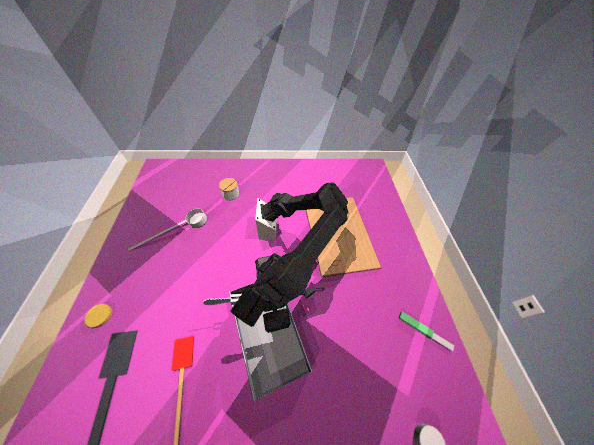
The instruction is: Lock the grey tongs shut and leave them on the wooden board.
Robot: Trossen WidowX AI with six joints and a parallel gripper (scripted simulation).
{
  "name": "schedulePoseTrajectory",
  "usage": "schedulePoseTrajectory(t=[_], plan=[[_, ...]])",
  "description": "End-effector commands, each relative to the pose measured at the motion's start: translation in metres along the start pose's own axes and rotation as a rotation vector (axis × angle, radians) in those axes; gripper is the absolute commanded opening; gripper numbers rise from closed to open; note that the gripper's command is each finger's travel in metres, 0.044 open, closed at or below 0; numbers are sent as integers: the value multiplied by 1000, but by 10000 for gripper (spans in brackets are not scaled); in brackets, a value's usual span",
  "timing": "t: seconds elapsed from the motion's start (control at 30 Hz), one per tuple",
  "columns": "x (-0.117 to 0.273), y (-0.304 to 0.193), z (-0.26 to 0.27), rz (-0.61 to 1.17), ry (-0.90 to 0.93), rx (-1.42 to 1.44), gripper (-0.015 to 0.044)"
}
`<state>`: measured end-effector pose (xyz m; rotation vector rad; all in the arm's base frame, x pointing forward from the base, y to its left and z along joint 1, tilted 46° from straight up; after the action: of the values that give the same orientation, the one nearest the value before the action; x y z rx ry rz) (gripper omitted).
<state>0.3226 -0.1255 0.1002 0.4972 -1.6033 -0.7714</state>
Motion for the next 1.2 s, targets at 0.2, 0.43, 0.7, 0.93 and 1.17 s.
schedulePoseTrajectory(t=[0.2,0.43,0.7,0.93,1.17], plan=[[-4,4,5,122,53,6,-150],[-5,12,13,390,108,14,-150],[3,22,16,684,80,12,-150],[16,35,15,934,-16,14,-150],[35,54,14,1158,-179,9,-150]])
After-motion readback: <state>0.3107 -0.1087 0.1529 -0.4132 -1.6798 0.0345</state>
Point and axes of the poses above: the point midway between the two fingers, 35 mm back from their tips, its own x axis back along the fingers, its own z axis across the jaws, y = z × x, the point moved 2 cm from there along x, back along the fingers, and after that the axes turned 10 degrees about -x, right-handed, at the moved point
